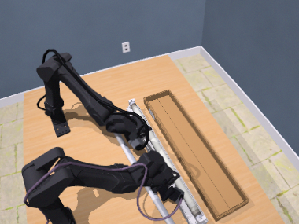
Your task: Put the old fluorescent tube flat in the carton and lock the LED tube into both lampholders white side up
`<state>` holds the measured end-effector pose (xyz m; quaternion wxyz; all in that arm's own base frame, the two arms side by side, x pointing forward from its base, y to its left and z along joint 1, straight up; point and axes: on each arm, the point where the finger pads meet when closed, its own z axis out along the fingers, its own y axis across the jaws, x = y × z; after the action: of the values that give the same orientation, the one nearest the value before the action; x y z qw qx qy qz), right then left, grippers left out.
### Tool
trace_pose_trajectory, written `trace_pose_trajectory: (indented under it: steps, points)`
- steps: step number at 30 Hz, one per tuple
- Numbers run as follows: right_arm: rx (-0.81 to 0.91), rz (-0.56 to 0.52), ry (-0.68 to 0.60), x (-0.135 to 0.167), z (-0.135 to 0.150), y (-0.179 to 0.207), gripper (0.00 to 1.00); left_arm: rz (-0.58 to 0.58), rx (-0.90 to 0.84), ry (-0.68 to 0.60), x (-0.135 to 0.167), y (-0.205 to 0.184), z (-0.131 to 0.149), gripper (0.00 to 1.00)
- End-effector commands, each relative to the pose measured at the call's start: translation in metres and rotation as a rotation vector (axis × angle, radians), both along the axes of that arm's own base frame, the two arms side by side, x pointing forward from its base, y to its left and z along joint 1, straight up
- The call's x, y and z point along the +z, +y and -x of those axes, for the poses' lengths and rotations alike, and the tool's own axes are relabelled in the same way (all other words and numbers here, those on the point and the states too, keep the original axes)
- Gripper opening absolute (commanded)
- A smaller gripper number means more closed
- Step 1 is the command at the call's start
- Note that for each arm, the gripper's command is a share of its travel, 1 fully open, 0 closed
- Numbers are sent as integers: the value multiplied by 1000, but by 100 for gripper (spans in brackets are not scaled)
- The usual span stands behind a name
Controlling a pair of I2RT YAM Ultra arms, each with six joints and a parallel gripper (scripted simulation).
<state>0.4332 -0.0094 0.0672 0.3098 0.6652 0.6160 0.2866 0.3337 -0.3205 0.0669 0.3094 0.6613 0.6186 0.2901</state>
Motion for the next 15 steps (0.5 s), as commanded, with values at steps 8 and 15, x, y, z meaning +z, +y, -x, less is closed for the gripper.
trace_pose_trajectory:
  steps: [8,15]
  points:
    - [-2,16,-79,29,-14,-4,11,20,-7,-5,11,-5,2,11]
    - [-2,16,-79,29,-14,-4,11,20,-7,-5,11,-5,2,11]
